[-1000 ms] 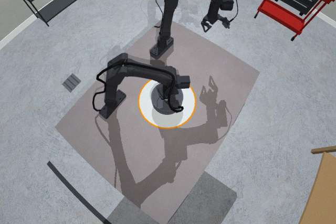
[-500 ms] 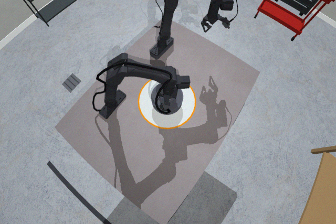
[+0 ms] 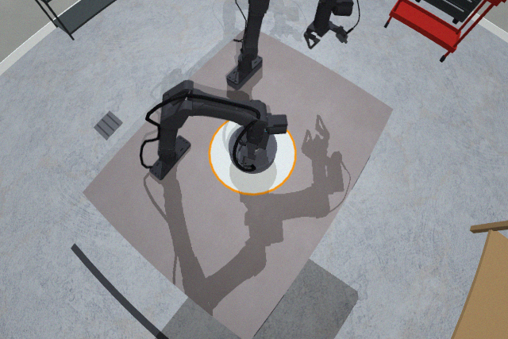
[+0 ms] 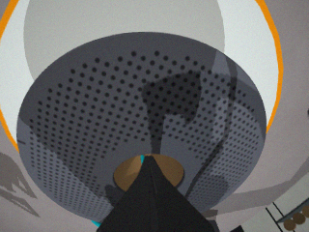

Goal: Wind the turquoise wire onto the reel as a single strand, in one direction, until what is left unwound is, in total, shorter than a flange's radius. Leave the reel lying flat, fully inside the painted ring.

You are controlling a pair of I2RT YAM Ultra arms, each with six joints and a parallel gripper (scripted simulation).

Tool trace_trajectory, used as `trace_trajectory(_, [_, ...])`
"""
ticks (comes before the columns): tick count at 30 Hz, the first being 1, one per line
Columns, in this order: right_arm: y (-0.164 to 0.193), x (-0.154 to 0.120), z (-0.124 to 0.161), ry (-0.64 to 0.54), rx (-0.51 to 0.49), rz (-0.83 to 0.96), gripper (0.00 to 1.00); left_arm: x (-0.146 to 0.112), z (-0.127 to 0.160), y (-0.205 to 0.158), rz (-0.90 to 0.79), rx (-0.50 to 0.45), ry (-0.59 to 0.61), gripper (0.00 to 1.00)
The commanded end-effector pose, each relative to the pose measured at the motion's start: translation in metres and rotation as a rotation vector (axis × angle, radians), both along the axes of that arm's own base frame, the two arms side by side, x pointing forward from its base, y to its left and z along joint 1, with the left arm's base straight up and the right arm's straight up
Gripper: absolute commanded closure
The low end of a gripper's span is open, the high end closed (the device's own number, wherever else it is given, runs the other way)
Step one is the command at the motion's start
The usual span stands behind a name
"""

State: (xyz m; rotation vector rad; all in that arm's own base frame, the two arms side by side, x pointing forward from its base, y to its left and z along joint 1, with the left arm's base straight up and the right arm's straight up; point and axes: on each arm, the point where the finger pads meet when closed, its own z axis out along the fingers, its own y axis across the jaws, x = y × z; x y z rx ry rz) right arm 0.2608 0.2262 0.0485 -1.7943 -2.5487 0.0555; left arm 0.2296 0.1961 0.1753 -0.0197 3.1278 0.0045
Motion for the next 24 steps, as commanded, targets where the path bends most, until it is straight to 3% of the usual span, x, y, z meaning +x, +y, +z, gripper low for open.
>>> trace_trajectory(1, [-0.0005,0.0067,0.0154,-0.040,0.015,-0.013,1.00,0.0058,0.0179,0.0010,-0.005,0.044,-0.042,0.00])
trace_trajectory(2, [-0.0005,0.0067,0.0154,-0.040,0.015,-0.013,1.00,0.0058,0.0179,0.0010,-0.005,0.044,-0.042,0.00])
trace_trajectory(17, [-0.0005,0.0067,0.0154,-0.040,0.015,-0.013,0.48,0.0058,0.0179,0.0010,-0.005,0.044,-0.042,0.00])
trace_trajectory(24, [-0.0005,0.0067,0.0154,-0.040,0.015,-0.003,0.48,0.0058,0.0179,0.0010,-0.005,0.044,-0.042,0.00])
